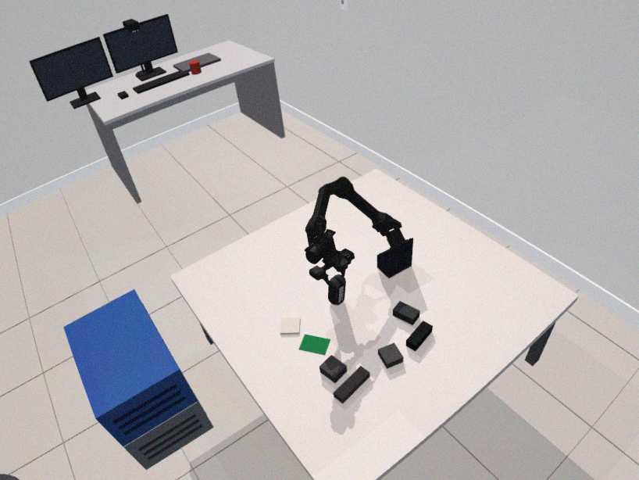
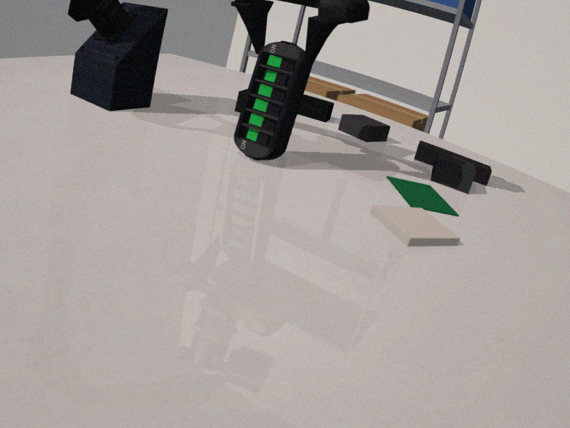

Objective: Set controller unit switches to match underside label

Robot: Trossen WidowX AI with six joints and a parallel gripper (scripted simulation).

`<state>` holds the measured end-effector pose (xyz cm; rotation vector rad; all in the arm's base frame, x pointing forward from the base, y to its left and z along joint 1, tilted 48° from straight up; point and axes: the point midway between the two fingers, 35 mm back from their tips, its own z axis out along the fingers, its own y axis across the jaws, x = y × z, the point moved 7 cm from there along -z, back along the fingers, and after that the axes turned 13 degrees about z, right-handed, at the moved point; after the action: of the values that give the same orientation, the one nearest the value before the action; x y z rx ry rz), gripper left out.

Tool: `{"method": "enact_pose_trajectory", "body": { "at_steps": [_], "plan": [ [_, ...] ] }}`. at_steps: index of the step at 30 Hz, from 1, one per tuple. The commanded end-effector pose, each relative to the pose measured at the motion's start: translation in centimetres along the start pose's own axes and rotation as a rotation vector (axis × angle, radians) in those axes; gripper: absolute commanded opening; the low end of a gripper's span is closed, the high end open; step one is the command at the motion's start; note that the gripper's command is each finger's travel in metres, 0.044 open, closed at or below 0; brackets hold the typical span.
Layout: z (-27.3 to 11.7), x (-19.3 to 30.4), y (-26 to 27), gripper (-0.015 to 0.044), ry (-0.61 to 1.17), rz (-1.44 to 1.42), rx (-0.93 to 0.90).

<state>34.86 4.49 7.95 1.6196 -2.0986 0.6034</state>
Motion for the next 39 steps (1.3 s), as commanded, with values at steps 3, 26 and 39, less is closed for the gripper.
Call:
{"method": "enact_pose_trajectory", "body": {
  "at_steps": [3, 26, 39],
  "plan": [
    [0.0, 0.7, -0.2, 0.0336, 0.028, 0.002, 0.006],
    [-0.2, 2.0, -0.6, 0.0338, 0.079, 0.002, 0.018],
    [-0.3, 2.8, -0.7, 0.0338, 0.108, 0.002, 0.024]
  ]
}}
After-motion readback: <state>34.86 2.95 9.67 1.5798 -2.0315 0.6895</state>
